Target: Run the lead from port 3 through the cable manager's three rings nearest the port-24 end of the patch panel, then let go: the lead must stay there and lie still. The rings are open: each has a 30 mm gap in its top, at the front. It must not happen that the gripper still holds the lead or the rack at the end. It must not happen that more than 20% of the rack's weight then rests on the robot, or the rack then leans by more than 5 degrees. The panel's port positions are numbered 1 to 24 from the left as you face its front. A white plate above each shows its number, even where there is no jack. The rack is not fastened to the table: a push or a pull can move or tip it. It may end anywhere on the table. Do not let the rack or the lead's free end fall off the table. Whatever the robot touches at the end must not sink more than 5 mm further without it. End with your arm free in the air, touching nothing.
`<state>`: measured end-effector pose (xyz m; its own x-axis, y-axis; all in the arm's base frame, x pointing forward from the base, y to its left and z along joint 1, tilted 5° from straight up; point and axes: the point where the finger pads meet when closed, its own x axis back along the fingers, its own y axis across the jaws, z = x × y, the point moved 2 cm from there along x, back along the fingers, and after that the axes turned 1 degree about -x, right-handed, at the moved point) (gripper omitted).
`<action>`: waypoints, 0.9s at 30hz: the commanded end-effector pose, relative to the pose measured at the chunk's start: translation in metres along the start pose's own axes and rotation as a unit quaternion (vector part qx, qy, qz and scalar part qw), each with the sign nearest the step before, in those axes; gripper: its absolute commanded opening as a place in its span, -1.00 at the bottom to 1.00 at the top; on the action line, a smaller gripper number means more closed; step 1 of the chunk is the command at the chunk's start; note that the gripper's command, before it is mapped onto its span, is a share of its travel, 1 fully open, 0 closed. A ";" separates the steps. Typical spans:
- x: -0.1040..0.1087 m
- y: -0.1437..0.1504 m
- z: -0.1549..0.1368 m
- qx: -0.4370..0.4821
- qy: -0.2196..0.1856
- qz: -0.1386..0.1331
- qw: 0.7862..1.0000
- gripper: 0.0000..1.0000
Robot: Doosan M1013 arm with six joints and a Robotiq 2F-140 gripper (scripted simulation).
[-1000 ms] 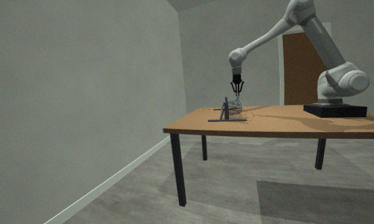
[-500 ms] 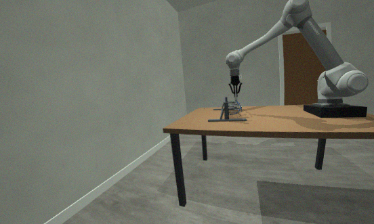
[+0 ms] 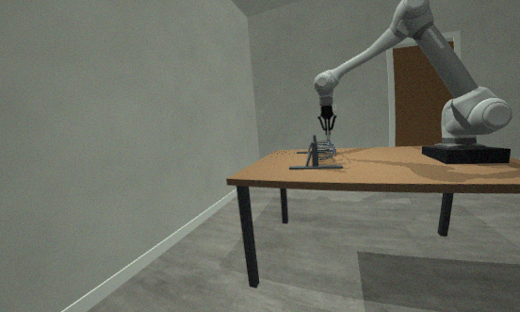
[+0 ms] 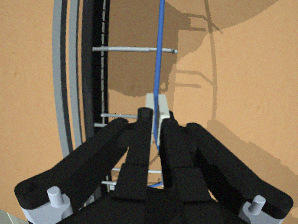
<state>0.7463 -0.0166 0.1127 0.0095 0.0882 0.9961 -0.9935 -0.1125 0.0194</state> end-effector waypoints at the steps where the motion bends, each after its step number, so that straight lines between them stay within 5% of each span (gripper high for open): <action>1: 0.002 -0.003 0.004 -0.003 -0.001 0.002 1.000 -1.00; 27: 0.003 0.004 0.011 0.012 -0.002 0.002 1.000 -1.00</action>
<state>0.7446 -0.0215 0.1146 0.0086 0.0840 0.9964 -0.9896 -0.1421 0.0205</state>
